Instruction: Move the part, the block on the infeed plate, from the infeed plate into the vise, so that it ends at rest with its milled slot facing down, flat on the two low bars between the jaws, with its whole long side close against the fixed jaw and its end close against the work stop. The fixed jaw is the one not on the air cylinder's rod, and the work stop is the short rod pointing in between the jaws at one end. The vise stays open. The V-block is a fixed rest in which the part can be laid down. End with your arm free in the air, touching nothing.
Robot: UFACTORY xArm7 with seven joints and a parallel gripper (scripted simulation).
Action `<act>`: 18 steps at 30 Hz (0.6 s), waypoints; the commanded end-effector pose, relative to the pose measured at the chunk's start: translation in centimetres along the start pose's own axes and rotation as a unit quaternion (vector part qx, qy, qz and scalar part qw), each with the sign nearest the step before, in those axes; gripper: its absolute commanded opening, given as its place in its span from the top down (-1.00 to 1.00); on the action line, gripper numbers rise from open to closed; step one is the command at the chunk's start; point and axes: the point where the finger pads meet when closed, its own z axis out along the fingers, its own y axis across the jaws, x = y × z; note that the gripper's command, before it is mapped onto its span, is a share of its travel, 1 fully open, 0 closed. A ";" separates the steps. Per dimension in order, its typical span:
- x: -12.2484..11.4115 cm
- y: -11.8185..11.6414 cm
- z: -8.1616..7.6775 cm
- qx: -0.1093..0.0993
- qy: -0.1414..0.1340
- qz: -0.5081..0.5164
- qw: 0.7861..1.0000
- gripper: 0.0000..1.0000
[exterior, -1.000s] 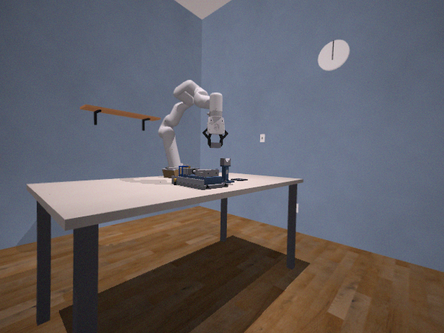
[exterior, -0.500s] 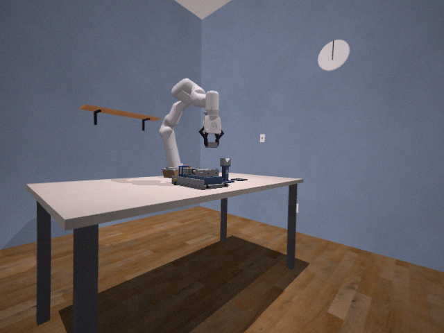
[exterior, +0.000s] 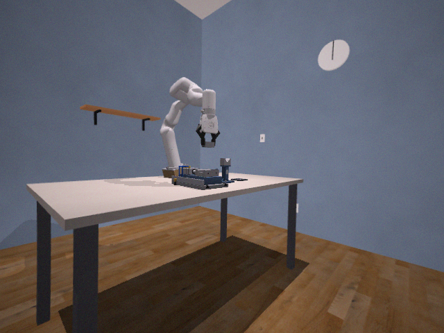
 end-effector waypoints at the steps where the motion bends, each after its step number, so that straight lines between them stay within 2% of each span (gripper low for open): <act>1: -0.3 -0.7 -0.2 0.000 -0.002 -0.020 1.000 1.00; 18: -0.6 -2.2 -0.2 0.001 -0.002 -0.060 0.998 1.00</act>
